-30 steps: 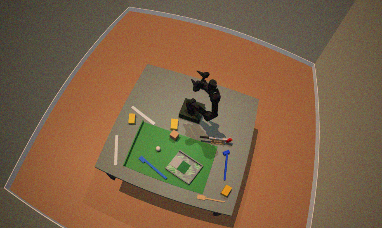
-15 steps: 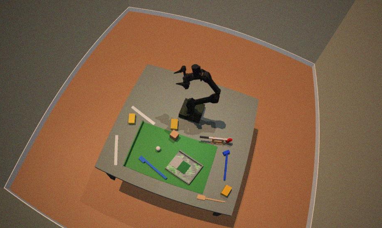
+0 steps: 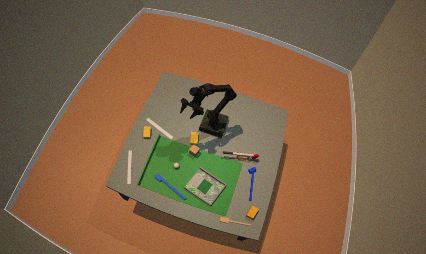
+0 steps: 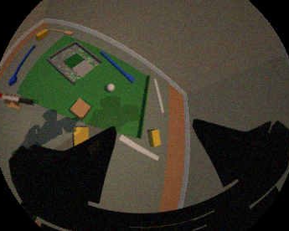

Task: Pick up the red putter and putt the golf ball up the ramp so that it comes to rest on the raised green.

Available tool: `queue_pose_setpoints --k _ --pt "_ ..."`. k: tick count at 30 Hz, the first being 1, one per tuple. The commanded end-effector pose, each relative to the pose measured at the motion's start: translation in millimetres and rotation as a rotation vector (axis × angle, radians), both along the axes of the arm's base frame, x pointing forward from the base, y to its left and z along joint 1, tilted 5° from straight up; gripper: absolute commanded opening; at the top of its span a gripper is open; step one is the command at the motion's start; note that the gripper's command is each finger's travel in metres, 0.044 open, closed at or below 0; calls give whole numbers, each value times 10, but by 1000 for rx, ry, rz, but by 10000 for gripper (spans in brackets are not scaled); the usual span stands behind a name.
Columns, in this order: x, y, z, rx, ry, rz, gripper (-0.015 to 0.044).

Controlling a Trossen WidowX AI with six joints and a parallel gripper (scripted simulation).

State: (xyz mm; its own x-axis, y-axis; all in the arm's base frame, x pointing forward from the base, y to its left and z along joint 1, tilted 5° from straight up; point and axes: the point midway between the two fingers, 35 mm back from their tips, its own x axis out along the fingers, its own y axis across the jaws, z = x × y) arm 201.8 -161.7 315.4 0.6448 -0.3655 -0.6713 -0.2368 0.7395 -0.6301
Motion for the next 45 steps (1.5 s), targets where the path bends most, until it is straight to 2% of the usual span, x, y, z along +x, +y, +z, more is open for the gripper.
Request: queue_pose_setpoints --k 1,7,13,19,25,28,35,40,45 --pt "495 386 -413 91 94 238 440" --pt "921 1086 -943 168 244 533 440" --pt "1042 1888 -1461 209 410 808 440" --pt "871 2690 -1961 217 590 1065 440" --pt "391 3366 -2405 191 771 1288 440" --pt "248 3486 -2491 181 810 1332 440" --pt "278 3492 -2506 181 809 1332 440" --pt "268 3497 -2712 181 810 1332 440" --pt "272 3498 -2740 181 810 1332 440"
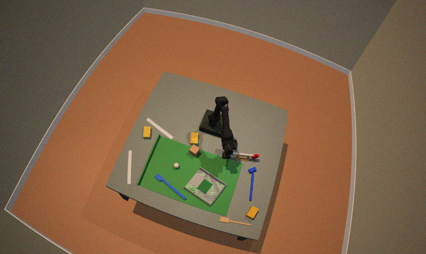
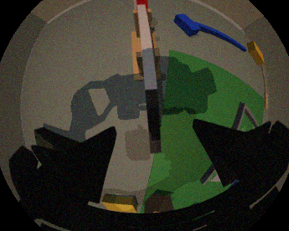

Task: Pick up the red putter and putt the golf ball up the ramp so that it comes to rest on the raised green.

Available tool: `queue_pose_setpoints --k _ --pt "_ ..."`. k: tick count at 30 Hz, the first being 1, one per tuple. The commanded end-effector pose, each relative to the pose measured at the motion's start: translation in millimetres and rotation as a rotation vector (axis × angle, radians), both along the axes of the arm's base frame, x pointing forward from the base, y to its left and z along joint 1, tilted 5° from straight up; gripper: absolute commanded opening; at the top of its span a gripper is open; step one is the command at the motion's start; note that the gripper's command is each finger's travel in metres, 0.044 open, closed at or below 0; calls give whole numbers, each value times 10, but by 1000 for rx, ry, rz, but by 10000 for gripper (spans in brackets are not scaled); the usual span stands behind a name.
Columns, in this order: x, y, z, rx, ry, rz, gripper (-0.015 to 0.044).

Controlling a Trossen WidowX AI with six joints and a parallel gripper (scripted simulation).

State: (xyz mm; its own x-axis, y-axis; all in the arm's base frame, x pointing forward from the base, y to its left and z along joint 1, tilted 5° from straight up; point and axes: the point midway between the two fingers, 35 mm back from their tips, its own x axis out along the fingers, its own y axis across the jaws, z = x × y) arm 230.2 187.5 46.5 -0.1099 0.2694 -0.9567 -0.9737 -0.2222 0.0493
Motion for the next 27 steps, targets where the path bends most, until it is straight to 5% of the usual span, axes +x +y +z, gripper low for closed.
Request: queue_pose_setpoints --k 1,27 --pt "-13 7 -79 2 5 -2 440" --pt "-42 14 -504 2 5 -2 440"
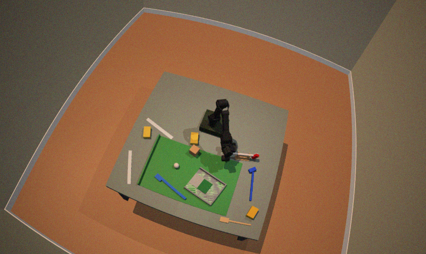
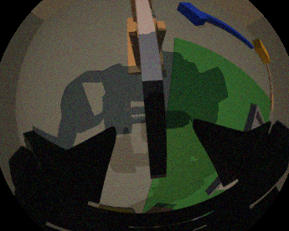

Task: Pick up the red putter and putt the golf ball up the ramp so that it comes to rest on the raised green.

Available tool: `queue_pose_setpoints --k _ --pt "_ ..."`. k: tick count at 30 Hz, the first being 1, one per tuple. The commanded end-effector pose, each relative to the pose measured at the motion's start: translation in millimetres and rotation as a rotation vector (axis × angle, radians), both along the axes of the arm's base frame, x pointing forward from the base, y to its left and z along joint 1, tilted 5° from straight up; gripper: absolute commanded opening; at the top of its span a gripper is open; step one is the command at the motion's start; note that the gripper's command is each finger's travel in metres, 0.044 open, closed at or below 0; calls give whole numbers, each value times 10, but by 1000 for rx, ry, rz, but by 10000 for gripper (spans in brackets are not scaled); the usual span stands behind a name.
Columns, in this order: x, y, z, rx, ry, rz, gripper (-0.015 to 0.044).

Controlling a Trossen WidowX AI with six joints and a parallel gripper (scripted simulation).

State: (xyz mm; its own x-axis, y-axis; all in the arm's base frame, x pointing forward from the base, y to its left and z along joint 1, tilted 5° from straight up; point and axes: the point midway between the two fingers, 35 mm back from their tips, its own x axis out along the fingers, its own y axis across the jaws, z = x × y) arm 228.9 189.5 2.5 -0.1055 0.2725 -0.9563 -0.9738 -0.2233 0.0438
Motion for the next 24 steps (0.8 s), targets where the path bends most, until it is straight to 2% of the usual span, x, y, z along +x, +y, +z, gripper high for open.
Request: queue_pose_setpoints --k 1,4,19,24 --pt "-29 -6 -66 -1 10 -3 440" --pt "-29 -6 -66 -1 10 -3 440" --pt "-9 -3 -38 -2 3 0 46" --pt "-9 -3 -38 -2 3 0 13"
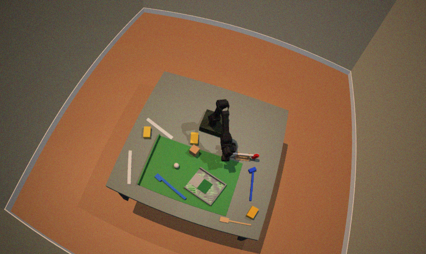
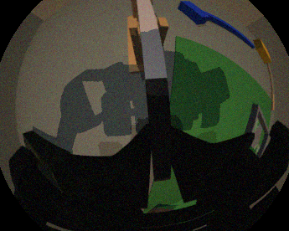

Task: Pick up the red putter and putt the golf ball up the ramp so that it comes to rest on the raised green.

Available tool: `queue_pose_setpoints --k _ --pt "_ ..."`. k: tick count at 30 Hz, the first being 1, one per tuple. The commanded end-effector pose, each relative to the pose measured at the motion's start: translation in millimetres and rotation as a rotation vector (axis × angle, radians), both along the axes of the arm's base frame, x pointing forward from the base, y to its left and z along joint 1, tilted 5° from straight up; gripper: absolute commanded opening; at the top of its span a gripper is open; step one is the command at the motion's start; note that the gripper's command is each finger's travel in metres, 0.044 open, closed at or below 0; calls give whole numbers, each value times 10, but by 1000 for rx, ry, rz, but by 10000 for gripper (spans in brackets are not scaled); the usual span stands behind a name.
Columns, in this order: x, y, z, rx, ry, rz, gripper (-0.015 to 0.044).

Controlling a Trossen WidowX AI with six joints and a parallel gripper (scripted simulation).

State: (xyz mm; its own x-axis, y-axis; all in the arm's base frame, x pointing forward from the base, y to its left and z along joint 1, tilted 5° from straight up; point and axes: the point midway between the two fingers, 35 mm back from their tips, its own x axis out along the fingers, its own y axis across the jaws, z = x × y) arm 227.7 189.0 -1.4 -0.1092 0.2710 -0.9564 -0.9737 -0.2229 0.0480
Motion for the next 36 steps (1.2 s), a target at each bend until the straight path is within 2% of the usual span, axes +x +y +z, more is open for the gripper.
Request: queue_pose_setpoints --k 1,7,21,26,36 --pt "3 1 1 0 -1 0 6" --pt "34 11 140 0 -1 0 0" --pt "64 -17 991 0 -1 0 0" --pt "97 -47 923 -9 -5 -24 0" --pt "350 -575 930 -80 21 -329 0"
